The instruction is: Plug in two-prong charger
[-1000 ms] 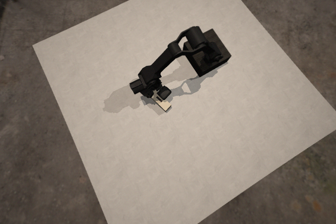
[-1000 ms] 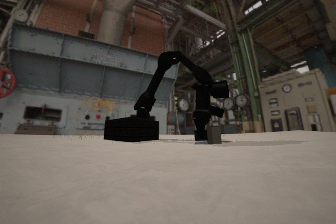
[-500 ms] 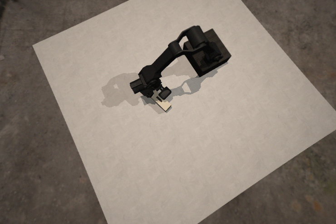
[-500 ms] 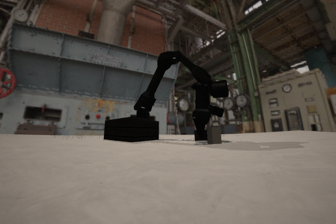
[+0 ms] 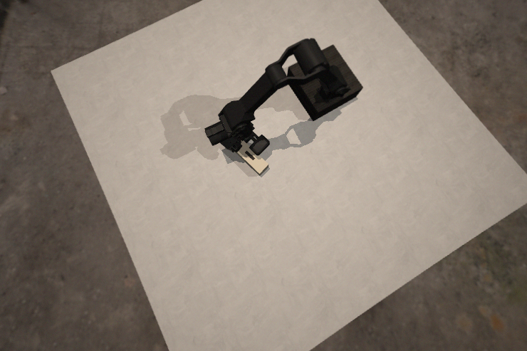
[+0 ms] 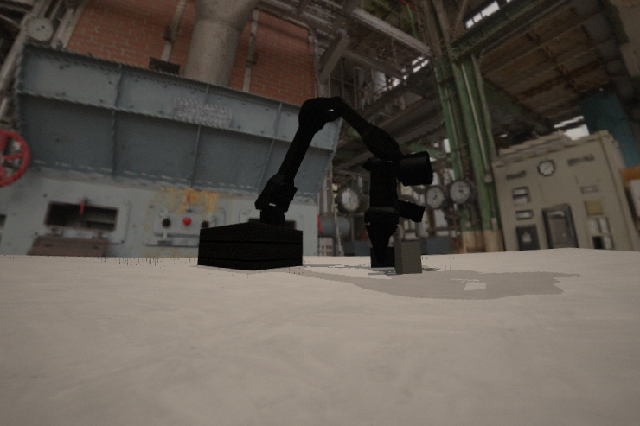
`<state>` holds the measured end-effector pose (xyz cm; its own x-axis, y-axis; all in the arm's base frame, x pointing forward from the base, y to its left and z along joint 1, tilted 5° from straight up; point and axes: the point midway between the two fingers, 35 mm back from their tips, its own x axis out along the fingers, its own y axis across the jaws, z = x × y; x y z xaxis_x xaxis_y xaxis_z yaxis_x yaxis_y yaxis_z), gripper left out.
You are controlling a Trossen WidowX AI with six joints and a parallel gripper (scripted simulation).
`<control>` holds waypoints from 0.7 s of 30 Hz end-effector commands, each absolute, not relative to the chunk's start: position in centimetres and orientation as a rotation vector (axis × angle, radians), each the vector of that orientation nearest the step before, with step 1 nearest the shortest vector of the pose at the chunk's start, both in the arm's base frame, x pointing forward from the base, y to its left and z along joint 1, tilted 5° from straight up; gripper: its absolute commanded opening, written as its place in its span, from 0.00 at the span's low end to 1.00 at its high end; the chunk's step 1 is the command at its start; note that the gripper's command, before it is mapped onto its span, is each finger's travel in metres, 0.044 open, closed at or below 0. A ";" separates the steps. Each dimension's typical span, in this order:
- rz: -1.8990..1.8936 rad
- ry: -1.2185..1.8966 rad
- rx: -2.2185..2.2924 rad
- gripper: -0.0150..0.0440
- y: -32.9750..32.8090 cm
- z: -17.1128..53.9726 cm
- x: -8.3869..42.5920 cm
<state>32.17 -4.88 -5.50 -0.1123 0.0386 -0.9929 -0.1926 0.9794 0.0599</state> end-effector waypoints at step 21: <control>0.202 1.661 -0.120 1.00 -4.9 -5.6 31.3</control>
<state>31.62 -5.01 -5.49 -0.0977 0.0370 -0.9945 -0.1952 0.9792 0.0556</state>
